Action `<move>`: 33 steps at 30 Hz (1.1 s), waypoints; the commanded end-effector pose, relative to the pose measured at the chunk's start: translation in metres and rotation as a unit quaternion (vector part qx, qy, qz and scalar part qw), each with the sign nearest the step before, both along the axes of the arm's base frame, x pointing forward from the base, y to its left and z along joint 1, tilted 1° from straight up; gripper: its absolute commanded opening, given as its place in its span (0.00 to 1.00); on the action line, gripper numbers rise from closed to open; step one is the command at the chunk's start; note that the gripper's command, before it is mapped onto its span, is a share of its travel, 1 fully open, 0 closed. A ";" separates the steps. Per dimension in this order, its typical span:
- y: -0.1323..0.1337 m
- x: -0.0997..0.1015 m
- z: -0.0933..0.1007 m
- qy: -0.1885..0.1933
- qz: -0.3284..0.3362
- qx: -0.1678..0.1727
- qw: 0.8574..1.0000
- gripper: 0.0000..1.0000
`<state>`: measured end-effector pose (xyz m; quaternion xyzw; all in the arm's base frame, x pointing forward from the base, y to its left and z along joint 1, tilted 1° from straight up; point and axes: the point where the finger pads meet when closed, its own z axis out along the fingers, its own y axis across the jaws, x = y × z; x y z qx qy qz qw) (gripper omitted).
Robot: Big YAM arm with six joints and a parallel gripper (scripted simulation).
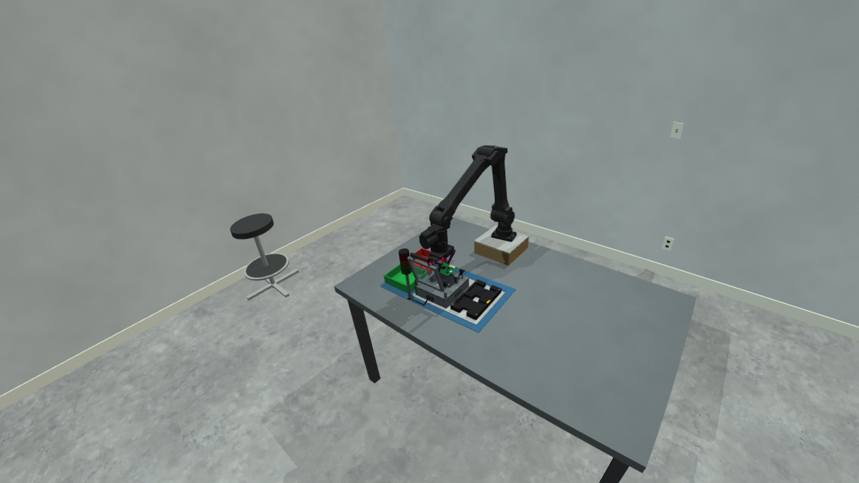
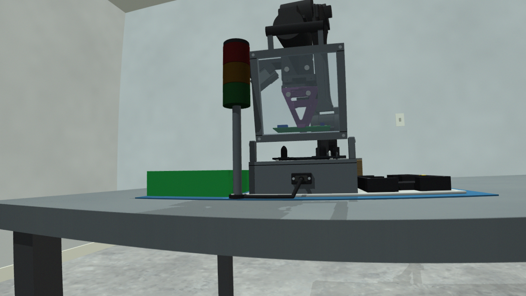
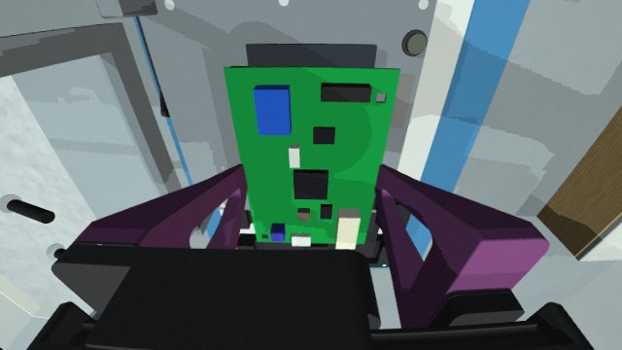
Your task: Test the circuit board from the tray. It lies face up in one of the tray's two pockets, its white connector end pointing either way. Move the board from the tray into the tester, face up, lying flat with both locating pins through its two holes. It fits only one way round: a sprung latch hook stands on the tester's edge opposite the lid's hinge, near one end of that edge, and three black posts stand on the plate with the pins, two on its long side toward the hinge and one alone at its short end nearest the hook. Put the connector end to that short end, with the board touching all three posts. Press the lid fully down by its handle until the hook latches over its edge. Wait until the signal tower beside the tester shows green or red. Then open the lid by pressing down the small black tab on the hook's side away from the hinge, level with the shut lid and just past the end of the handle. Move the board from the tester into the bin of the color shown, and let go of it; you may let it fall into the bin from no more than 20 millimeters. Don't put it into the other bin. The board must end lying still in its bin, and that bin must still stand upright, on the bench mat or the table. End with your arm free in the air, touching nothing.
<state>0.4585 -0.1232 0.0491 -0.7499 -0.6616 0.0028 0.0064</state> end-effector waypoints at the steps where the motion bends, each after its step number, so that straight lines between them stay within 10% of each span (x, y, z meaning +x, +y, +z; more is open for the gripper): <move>1: -0.005 -0.001 0.017 -0.012 0.001 -0.004 1.000 0.72; 33: 0.000 -0.001 0.019 -0.012 0.001 -0.004 1.000 0.72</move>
